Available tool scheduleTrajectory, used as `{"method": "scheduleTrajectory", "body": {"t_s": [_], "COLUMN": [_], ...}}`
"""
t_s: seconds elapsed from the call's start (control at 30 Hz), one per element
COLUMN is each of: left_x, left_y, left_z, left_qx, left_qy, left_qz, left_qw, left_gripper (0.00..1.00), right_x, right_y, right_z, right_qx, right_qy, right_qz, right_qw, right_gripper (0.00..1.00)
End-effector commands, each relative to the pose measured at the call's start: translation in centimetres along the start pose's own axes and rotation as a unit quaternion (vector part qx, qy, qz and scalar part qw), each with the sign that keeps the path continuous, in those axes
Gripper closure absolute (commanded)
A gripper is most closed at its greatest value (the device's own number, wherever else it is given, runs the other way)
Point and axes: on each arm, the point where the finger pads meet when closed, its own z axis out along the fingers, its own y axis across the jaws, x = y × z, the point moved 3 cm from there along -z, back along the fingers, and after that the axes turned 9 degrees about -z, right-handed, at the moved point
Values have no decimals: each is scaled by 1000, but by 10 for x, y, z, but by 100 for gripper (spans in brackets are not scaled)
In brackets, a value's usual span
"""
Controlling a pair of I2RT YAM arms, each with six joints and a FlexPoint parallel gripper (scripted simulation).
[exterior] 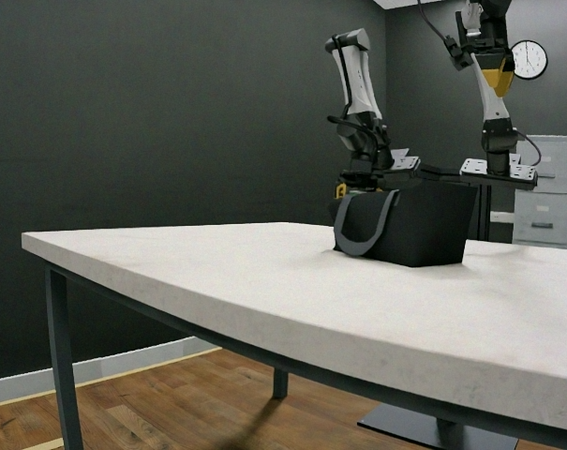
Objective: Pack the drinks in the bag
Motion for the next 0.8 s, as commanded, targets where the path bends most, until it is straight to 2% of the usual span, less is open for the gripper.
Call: {"method": "scheduleTrajectory", "body": {"t_s": [0.0,0.37,0.4,0.67,0.7,0.77], "left_x": [0,0,0,0,0,0], "left_y": [2,2,2,2,2,2], "left_z": [3,3,3,3,3,3], "left_qx": [3,3,3,3,3,3], "left_qy": [-2,-2,-2,-2,-2,-2], "left_qz": [0,0,0,0,0,0], "left_qw": [1000,1000,1000,1000,1000,1000], "left_gripper": [14,14,14,14,14,14], "right_x": [5,6,17,14,-3,1], "right_y": [-1,-1,7,2,0,0], "right_z": [2,3,2,1,5,4], "right_qx": [2,2,-17,-8,-5,-1], "right_qy": [12,1,27,20,-9,-2], "right_qz": [9,-1,-1,-4,-3,-2], "right_qw": [1000,1000,1000,1000,1000,1000], "right_gripper": [33,33,33,33,16,16]}}
